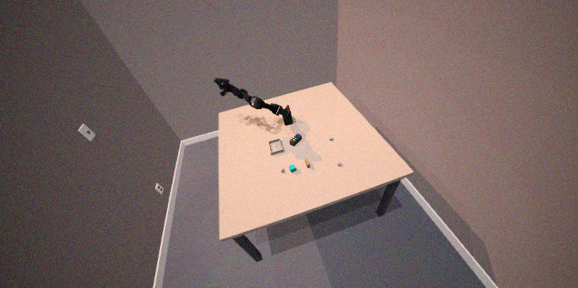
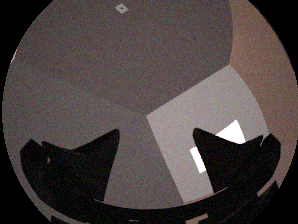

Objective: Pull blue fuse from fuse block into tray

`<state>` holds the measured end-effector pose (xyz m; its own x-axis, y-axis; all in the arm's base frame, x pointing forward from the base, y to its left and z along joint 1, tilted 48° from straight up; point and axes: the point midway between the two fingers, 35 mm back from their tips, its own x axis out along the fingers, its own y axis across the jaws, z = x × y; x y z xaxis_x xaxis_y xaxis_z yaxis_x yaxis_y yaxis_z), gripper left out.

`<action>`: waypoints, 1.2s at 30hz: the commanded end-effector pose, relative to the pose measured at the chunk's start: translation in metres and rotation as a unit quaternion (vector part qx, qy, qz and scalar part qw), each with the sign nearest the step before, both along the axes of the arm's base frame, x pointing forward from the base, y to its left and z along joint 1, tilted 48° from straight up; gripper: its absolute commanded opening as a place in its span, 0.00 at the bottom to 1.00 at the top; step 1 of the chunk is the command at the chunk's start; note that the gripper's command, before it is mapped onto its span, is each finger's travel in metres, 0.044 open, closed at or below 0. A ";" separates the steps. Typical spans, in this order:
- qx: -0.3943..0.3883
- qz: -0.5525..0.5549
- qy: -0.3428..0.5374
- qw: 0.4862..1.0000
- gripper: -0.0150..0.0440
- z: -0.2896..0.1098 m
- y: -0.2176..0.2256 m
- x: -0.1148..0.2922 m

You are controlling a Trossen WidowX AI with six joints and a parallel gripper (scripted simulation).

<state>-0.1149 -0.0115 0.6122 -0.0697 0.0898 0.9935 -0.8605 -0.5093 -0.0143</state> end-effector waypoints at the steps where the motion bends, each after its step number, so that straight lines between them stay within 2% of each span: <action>1: 0.000 0.002 -0.001 1.000 0.89 0.000 0.000 -0.001; 6: 0.003 0.069 -0.039 0.997 0.67 -0.003 -0.017 -0.021; 13: 0.017 0.225 -0.129 0.966 0.36 -0.016 -0.073 -0.060; 19: 0.040 0.349 -0.205 0.914 0.36 -0.034 -0.135 -0.075; 25: 0.073 0.457 -0.277 0.842 0.36 -0.058 -0.203 -0.070; 30: 0.106 0.532 -0.334 0.771 0.36 -0.083 -0.259 -0.048; 36: 0.155 0.605 -0.396 0.673 0.36 -0.117 -0.321 -0.003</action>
<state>-0.1401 -0.3055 0.5106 -0.4605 -0.6353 0.6199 0.4170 -0.7713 -0.4807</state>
